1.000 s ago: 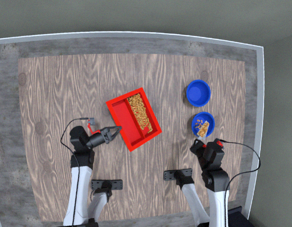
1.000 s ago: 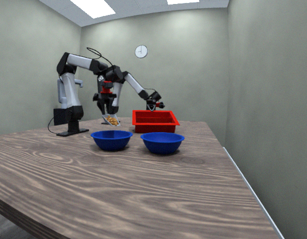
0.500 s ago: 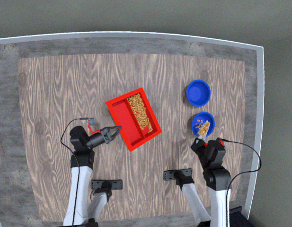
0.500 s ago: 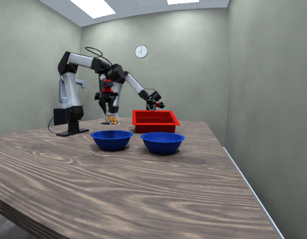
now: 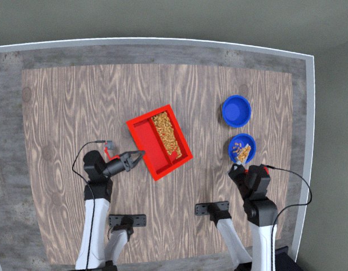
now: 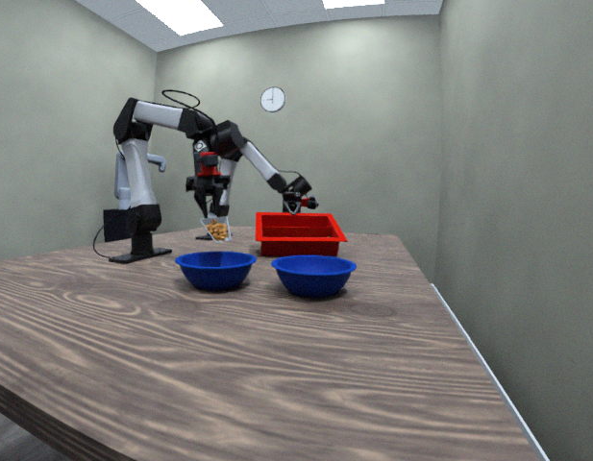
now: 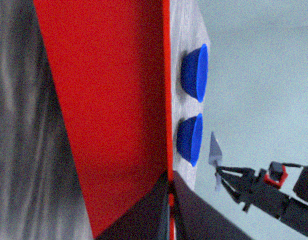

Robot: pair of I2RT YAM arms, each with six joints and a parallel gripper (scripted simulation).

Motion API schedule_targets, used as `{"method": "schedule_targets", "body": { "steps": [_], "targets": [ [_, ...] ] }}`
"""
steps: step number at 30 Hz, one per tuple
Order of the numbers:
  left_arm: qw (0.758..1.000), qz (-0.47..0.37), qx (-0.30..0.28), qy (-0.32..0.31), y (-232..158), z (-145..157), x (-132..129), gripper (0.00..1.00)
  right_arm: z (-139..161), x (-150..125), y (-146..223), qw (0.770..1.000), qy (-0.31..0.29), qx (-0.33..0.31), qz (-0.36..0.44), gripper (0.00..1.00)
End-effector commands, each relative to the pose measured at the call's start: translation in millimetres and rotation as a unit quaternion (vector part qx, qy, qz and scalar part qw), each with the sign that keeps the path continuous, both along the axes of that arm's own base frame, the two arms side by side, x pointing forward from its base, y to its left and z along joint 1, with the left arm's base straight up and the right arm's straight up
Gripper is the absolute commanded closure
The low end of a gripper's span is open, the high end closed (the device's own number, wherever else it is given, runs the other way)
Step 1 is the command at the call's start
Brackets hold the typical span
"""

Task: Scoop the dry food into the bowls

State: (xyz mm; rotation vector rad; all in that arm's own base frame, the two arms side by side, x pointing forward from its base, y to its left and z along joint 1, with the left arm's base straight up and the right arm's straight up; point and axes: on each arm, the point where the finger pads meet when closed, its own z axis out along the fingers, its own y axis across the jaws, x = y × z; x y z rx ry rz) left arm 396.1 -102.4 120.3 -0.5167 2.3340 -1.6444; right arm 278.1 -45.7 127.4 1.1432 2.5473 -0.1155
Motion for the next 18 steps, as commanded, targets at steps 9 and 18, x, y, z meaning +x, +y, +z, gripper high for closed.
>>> {"method": "schedule_targets", "body": {
  "steps": [9, 18],
  "targets": [
    [0.998, -0.014, -0.003, -0.064, -4, 40, 9, 1.0, 15, 14, 3, 0.999, -0.017, 0.023, -0.037, 1.0],
    [0.998, -0.014, -0.003, -0.064, -4, 40, 9, 1.0, 17, 17, 4, 0.998, -0.017, 0.035, -0.058, 1.0]
  ]
}}
